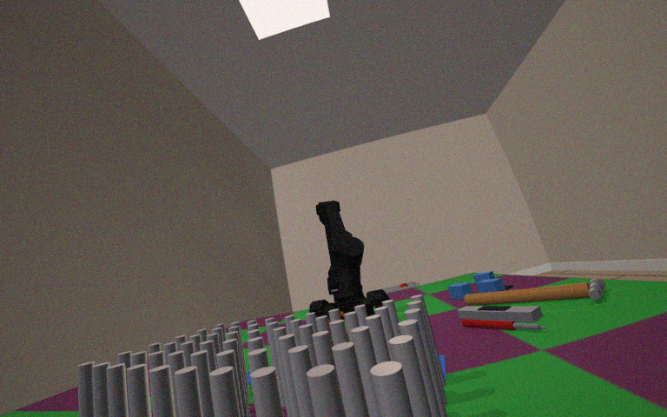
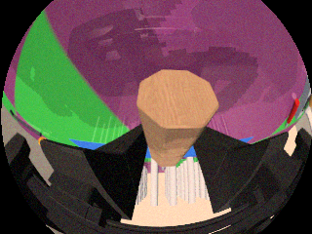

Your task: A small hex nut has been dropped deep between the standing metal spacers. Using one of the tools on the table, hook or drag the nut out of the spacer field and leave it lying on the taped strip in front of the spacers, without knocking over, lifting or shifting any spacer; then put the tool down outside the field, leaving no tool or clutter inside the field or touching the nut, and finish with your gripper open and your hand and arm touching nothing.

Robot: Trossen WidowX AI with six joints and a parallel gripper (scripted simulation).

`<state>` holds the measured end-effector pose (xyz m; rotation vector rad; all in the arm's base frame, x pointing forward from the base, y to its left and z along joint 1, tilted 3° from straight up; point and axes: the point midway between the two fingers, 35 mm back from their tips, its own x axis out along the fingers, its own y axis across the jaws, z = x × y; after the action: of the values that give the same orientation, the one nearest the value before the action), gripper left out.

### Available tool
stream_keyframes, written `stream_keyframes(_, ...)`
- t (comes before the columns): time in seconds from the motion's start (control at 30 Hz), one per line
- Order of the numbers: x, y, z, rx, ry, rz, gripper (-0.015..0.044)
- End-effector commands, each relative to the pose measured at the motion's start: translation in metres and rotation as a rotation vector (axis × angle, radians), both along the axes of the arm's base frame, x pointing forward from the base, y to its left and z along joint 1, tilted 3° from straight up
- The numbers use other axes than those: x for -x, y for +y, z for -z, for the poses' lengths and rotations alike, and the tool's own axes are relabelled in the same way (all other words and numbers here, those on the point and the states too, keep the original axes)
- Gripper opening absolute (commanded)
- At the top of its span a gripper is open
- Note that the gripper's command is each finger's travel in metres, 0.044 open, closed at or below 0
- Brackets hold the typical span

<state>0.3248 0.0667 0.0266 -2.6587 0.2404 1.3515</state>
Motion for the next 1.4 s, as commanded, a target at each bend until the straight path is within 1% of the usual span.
stream_keyframes(0.0,0.003,0.000,0.000,0.000,-0.002,0.006,0.0000)
stream_keyframes(1.37,0.034,0.007,0.001,-0.001,0.001,0.006,0.0000)
